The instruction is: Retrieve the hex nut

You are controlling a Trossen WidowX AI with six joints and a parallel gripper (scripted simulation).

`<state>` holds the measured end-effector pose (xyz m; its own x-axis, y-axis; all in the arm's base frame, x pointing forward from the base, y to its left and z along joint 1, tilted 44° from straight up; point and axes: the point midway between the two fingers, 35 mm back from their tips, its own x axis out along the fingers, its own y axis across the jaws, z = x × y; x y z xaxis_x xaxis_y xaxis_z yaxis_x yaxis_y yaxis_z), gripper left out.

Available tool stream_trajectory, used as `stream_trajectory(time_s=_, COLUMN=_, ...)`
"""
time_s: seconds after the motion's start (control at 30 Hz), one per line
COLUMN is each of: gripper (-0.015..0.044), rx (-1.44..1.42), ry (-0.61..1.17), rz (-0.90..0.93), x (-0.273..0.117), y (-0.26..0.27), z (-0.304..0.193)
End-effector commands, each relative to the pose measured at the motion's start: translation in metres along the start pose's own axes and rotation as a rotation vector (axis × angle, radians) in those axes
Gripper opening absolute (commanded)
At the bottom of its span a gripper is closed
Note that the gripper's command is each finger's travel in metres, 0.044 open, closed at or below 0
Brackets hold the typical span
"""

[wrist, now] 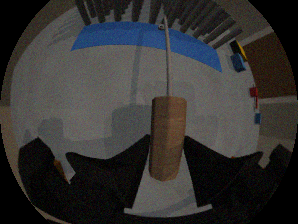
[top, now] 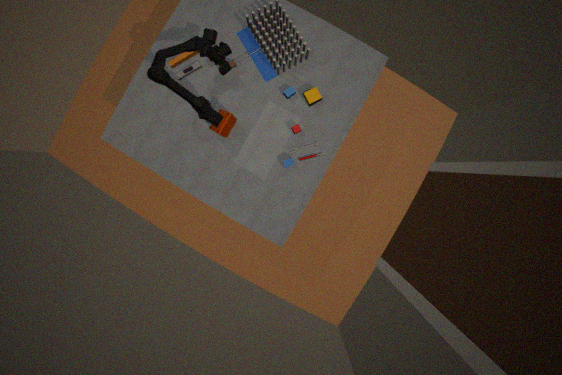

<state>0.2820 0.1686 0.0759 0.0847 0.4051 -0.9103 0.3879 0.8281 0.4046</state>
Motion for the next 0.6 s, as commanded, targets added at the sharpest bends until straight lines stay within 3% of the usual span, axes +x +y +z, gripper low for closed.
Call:
stream_trajectory(time_s=0.0, gripper=0.0000, rx=-0.002, ry=-0.005, rz=0.003, x=-0.005, y=0.000, z=0.003)
stream_trajectory(time_s=0.57, gripper=0.0000, rx=0.003, ry=-0.003, rz=-0.001, x=-0.032, y=-0.007, z=-0.030)
